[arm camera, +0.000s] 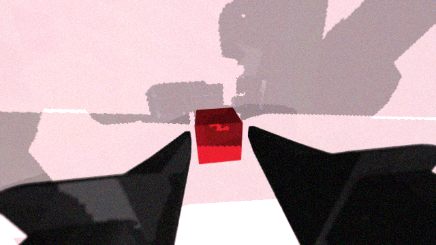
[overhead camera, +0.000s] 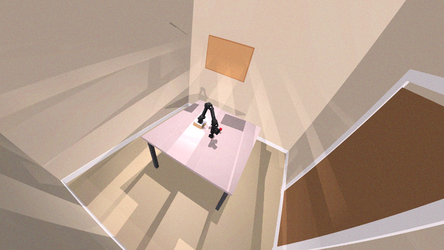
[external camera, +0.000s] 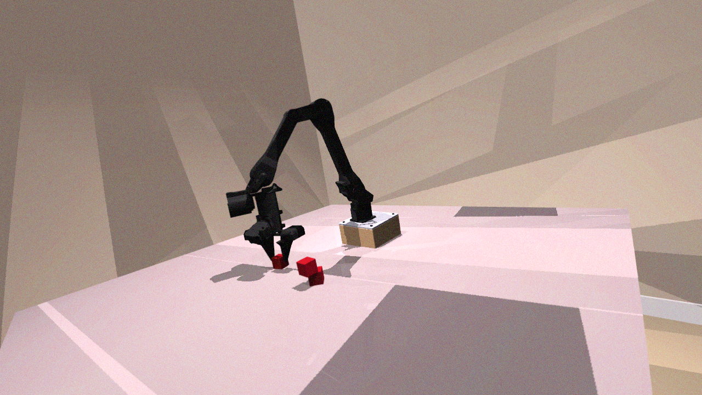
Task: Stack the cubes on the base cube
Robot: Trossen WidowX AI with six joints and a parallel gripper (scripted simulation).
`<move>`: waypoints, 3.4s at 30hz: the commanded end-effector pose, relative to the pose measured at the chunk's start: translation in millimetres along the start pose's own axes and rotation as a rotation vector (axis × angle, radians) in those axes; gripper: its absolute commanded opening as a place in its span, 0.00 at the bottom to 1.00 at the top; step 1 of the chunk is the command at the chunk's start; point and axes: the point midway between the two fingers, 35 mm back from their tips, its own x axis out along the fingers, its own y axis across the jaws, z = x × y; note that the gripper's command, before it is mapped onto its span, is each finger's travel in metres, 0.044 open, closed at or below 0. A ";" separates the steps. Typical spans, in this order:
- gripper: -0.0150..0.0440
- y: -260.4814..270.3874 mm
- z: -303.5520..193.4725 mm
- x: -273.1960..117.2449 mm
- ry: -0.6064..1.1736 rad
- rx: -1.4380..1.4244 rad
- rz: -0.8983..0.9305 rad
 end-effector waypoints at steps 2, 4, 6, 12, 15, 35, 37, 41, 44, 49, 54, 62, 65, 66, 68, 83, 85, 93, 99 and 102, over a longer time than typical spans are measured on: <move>0.44 1.8 -0.9 2.1 0.000 0.005 0.007; 0.43 1.8 -0.9 2.1 0.000 0.005 0.007; 0.43 1.8 -0.8 1.7 0.000 0.005 0.007; 0.43 -0.6 1.6 -14.2 -0.001 0.005 0.007; 0.43 -1.6 2.6 -23.3 -0.001 0.005 0.007; 0.43 -2.8 2.4 -86.7 -0.001 0.005 0.006; 0.43 -2.4 1.7 -93.2 -0.001 0.005 0.006; 0.43 -1.3 0.0 -105.8 -0.001 0.005 0.006; 0.43 -1.0 -0.4 -107.9 0.000 0.005 0.006; 0.43 8.7 6.1 -107.2 0.000 0.021 0.007; 0.43 23.1 14.6 -106.1 0.000 0.045 0.007; 0.43 46.9 26.5 -104.5 0.000 0.082 0.009; 0.43 56.1 30.3 -103.9 0.000 0.096 0.010; 0.43 59.1 31.5 -103.7 0.000 0.101 0.010; 0.43 65.4 33.8 -103.4 -0.001 0.110 0.010; 0.43 113.0 46.5 -100.9 -0.001 0.180 0.015; 0.43 119.5 47.5 -100.6 -0.002 0.190 0.015; 0.43 145.5 50.2 -99.6 -0.002 0.227 0.019; 0.43 165.0 50.7 -98.9 -0.002 0.256 0.021; 0.43 174.8 50.4 -98.6 -0.002 0.270 0.023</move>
